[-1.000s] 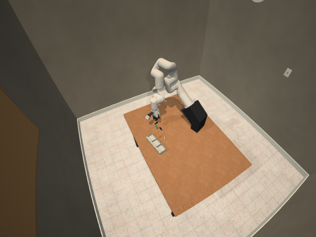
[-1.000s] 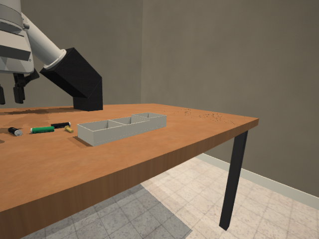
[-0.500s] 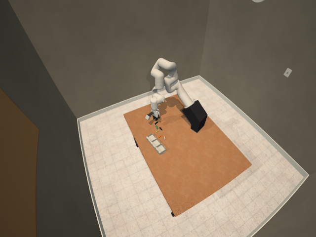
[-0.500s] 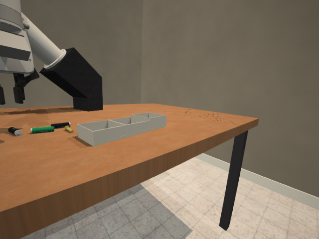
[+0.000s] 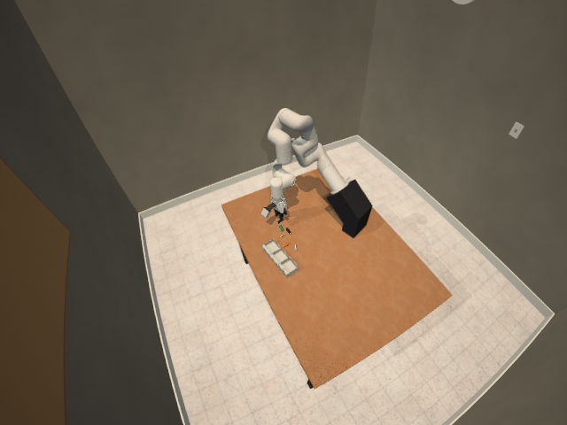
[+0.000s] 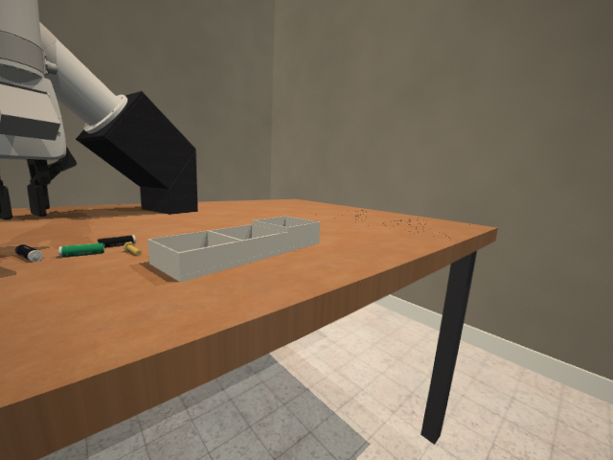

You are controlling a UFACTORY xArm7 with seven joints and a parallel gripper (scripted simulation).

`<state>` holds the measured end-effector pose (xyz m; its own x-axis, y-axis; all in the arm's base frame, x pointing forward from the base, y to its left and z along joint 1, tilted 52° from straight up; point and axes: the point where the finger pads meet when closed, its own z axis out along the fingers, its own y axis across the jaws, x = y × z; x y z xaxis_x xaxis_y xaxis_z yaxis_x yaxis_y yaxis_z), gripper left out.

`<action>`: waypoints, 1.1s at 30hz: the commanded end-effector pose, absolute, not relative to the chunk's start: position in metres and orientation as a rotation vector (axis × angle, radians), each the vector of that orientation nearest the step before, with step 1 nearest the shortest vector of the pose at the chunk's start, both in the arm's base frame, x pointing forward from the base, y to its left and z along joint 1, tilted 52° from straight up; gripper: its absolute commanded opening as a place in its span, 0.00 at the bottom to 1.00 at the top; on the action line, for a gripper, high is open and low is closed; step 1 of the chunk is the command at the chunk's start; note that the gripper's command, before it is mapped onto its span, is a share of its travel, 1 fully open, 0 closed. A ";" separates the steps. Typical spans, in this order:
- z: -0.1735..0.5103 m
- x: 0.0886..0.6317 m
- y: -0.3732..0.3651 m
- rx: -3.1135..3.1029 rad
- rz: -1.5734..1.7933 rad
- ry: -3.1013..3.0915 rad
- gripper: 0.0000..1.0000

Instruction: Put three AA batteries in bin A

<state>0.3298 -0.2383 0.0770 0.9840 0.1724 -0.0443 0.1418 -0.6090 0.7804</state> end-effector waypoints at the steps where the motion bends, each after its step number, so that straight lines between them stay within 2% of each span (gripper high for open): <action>1: 0.064 0.336 -0.254 2.231 0.049 0.221 0.28; 33: 0.045 0.338 -0.278 2.231 0.049 0.221 0.28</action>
